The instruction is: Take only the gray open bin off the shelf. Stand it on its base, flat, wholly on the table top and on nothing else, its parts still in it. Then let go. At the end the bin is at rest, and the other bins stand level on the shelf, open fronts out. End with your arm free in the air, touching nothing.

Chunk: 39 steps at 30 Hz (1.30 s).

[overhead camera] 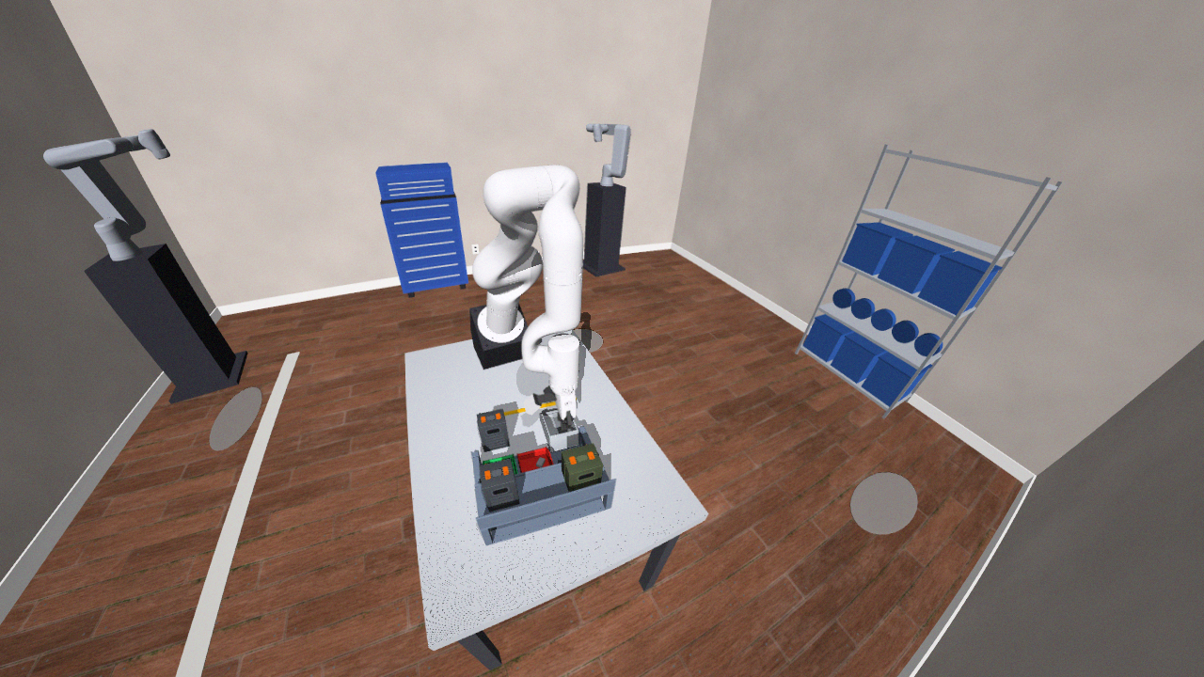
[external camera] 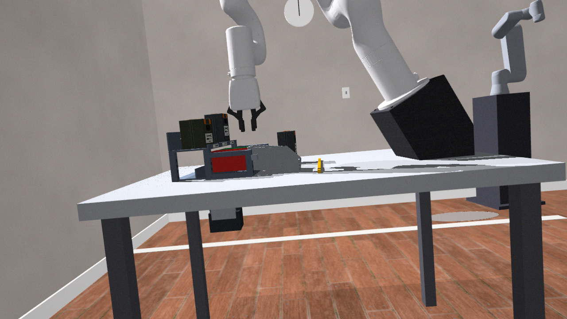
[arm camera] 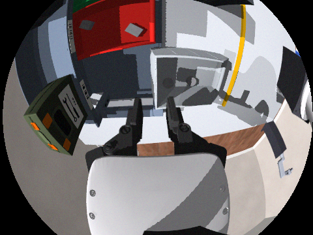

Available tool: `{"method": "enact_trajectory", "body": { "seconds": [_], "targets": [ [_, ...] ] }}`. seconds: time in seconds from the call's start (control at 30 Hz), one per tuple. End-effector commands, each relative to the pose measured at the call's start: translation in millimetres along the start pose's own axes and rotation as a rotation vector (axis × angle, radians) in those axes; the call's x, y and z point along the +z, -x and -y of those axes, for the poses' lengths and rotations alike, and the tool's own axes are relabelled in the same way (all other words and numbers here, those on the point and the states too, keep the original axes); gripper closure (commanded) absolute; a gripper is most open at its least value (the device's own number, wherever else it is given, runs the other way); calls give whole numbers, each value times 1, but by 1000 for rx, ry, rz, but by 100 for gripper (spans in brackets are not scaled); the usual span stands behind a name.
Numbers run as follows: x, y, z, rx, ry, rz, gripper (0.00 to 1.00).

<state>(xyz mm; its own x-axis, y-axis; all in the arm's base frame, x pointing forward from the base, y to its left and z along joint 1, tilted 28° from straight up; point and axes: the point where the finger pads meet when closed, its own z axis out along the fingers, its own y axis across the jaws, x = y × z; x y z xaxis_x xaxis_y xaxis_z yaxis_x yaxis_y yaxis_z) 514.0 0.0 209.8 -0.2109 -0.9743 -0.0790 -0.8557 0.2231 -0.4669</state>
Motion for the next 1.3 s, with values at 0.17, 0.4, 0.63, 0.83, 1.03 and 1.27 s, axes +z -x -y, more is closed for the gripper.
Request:
{"method": "enact_trajectory", "body": {
  "seconds": [0.17, 0.4, 0.63, 0.83, 1.03, 1.27],
  "targets": [
    [0, 0, -1, 0, 0, -1, 67],
    [0, 0, -1, 0, 0, -1, 67],
    [4, 0, -1, 0, 0, -1, 67],
    [10, 0, -2, 0, 0, -1, 67],
    [10, 0, -2, 0, 0, -1, 67],
    [18, 0, -2, 0, 0, -2, 67]
  ]
}}
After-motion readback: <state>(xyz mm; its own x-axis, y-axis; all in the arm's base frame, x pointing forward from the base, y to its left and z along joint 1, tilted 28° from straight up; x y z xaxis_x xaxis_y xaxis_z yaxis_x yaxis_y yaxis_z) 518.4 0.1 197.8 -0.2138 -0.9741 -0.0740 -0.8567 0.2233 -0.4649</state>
